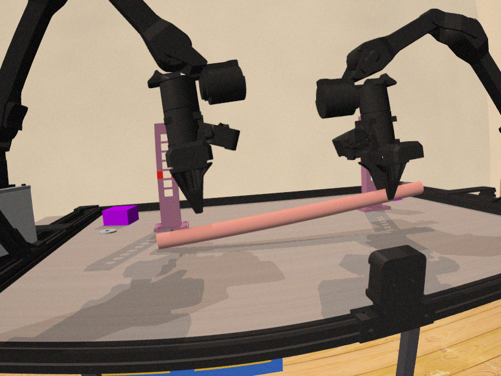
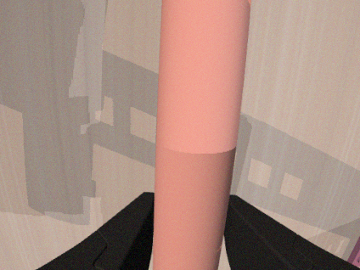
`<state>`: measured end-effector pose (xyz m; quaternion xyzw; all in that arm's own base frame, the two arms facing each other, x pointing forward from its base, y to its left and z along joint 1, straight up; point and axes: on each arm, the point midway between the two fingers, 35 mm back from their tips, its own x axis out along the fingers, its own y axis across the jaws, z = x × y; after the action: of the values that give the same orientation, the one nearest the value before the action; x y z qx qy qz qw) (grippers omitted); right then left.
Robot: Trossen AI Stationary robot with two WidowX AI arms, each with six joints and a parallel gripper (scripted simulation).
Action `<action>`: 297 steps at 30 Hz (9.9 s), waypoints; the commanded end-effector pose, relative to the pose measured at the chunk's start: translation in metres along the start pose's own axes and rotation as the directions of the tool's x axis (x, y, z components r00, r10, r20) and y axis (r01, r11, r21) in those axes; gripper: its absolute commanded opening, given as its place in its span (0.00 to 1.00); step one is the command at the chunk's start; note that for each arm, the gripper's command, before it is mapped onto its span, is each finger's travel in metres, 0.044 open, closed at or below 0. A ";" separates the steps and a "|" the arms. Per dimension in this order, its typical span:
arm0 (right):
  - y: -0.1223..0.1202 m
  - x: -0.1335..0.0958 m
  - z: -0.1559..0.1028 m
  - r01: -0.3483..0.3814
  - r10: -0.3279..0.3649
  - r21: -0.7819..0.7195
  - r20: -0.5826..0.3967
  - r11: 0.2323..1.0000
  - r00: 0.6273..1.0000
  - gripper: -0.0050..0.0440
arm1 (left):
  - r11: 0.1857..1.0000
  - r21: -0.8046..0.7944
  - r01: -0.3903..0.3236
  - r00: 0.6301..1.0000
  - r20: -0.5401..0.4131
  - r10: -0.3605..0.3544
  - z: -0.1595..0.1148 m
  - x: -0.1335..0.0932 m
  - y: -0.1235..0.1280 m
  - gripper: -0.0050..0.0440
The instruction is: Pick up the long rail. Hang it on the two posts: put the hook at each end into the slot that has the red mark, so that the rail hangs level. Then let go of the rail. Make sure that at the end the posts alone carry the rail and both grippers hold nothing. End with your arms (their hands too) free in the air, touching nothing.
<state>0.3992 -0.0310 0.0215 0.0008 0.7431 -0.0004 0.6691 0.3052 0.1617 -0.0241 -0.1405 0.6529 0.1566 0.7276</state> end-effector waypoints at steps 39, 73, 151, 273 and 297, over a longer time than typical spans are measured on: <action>0.001 -0.001 0.002 0.002 -0.002 0.004 0.007 1.000 1.000 0.10 | 0.871 -0.005 -0.491 0.871 -0.003 0.491 0.009 0.023 -0.028 0.43; 0.000 -0.001 0.001 0.002 -0.002 0.002 0.005 1.000 1.000 0.10 | 0.864 0.006 -0.503 0.864 -0.003 0.503 0.006 0.052 -0.013 0.33; 0.000 0.029 0.003 0.002 -0.003 0.002 0.195 1.000 0.981 0.10 | 0.868 0.100 -0.487 0.850 -0.175 0.497 0.010 0.013 -0.015 0.10; 0.014 0.037 0.007 0.492 -0.502 0.102 0.177 0.865 0.846 0.18 | 0.868 0.102 -0.487 0.849 -0.179 0.497 0.009 0.014 -0.015 0.10; 0.014 0.037 0.007 0.492 -0.502 0.102 0.177 0.865 0.846 0.10 | 0.868 0.102 -0.487 0.849 -0.179 0.497 0.009 0.014 -0.015 0.10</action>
<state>0.4030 -0.0151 -0.0135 -0.1717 0.6460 -0.1931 0.7182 0.3203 0.1514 -0.0381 0.0336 0.7419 0.3030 0.5971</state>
